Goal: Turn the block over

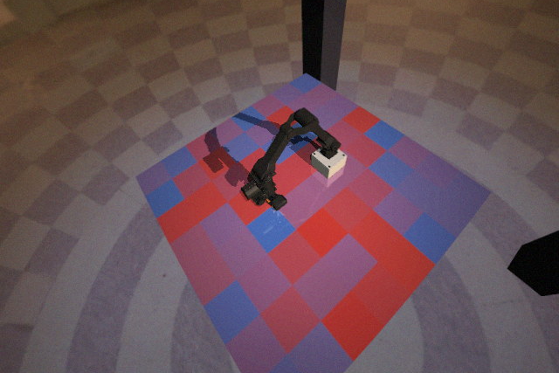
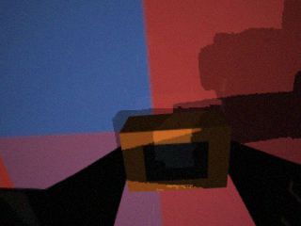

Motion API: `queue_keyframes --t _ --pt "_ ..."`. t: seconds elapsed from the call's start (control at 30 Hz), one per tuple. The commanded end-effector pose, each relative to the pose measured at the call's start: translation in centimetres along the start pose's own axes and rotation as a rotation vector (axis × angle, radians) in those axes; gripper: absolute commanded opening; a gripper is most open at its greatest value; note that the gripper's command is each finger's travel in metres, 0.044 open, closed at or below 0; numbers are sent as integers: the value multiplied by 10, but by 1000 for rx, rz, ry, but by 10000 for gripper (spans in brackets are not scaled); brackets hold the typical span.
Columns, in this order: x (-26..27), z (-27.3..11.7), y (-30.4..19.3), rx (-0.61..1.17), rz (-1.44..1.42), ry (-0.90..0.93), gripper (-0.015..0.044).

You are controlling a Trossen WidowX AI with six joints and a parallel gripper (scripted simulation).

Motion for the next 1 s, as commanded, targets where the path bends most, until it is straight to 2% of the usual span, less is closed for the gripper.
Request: queue_keyframes --t 0.0,0.97 --pt "0 -10 1 -10 2 -2 0" --pt "-1 11 -42 -445 3 6 0"
Point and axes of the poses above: the point midway between the two fingers, 35 mm back from their tips, its own z axis out along the fingers, its own x axis across the jaws, y = z × x, the point moved 10 cm from there along -z, back along the fingers, and after that the axes turned 1 degree about z, right-handed, at the moved point
